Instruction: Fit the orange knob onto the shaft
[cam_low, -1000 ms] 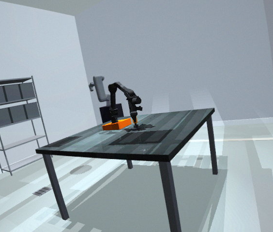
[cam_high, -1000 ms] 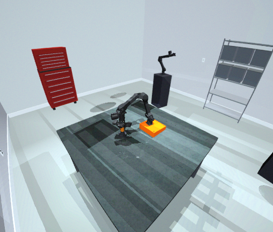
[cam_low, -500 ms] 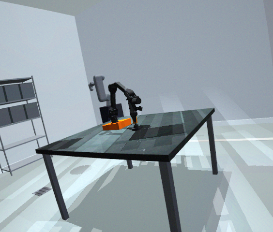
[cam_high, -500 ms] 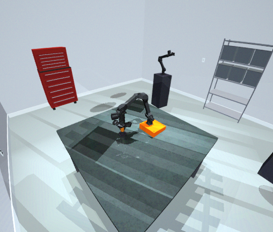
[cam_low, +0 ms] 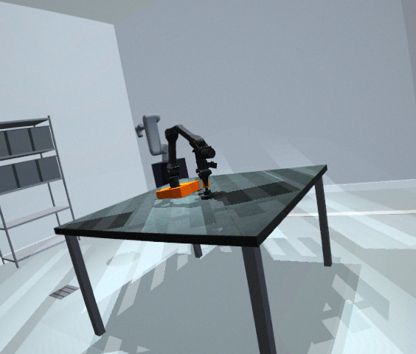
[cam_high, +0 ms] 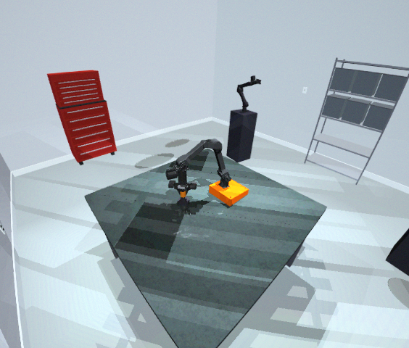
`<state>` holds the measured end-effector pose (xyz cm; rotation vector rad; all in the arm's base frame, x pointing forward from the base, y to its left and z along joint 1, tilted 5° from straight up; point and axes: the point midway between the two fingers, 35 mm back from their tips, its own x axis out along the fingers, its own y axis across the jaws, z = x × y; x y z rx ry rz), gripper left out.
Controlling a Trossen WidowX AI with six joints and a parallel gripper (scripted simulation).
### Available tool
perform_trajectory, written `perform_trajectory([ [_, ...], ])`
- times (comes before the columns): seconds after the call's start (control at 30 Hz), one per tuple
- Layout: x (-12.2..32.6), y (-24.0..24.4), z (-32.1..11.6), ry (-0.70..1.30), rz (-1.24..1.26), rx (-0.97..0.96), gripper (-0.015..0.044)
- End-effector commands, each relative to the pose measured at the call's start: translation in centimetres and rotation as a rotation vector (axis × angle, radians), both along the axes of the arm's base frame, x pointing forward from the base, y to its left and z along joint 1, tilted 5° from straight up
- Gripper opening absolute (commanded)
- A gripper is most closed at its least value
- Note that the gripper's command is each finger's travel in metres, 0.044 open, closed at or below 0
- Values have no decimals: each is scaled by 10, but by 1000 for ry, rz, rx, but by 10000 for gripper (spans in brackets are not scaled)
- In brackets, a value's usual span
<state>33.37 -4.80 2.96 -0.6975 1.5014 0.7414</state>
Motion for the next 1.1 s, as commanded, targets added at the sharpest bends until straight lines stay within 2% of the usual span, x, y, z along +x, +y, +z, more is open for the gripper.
perform_trajectory([
  [0.0, 0, 0, -1, -1, 81, 3, 0],
  [0.93, 0, 0, 1, -1, 81, 3, 0],
  [1.07, 0, 0, 1, -1, 167, 8, 0],
])
